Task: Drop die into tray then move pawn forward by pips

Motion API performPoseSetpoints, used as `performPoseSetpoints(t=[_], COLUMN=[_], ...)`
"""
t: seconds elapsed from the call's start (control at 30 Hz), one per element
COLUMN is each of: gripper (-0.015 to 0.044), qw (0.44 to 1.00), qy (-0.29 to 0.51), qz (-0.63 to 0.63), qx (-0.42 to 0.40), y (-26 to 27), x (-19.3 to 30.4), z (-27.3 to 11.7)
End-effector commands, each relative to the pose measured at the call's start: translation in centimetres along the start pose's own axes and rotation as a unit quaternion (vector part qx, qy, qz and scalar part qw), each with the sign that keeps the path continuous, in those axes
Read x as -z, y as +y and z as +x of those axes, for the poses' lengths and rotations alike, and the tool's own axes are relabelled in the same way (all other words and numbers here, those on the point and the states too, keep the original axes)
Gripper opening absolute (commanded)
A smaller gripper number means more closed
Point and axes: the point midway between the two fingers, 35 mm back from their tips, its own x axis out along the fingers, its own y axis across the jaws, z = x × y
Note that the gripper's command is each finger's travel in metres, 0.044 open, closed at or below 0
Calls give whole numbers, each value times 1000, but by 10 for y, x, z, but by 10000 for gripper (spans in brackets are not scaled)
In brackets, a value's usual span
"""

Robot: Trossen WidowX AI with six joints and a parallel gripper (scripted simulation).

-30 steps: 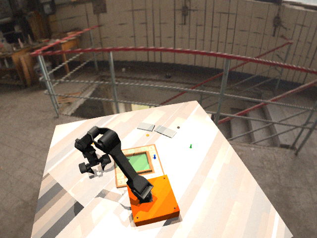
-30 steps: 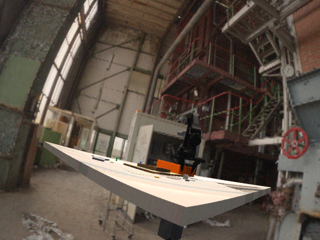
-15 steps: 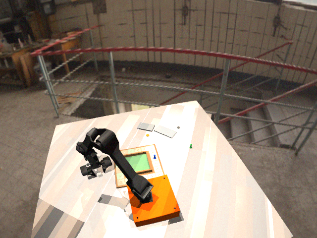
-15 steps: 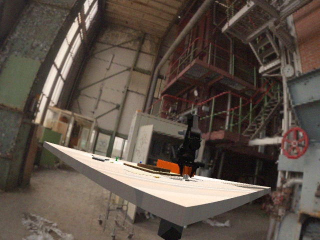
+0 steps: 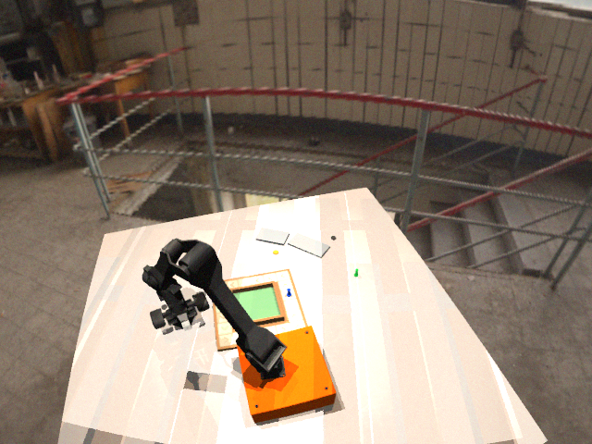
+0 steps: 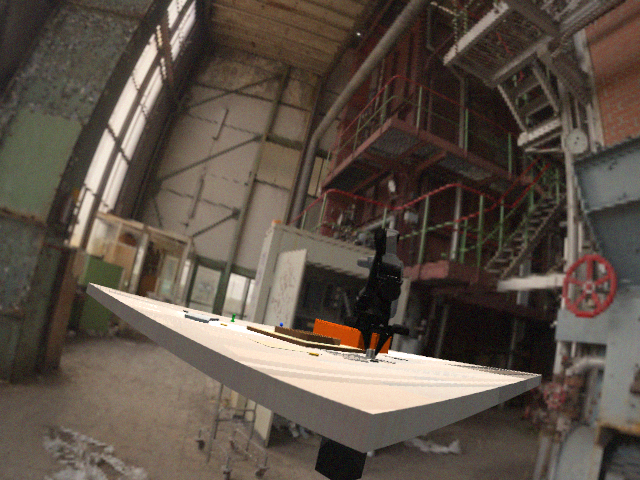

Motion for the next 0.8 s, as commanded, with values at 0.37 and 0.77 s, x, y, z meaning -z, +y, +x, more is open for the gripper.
performPoseSetpoints(t=[0.37,0.77], gripper=[0,0], qw=[1000,1000], qy=[-15,-1], qz=[8,2], qx=[-2,-2], y=[7,4], x=[-12,-5], z=[-54,-123])
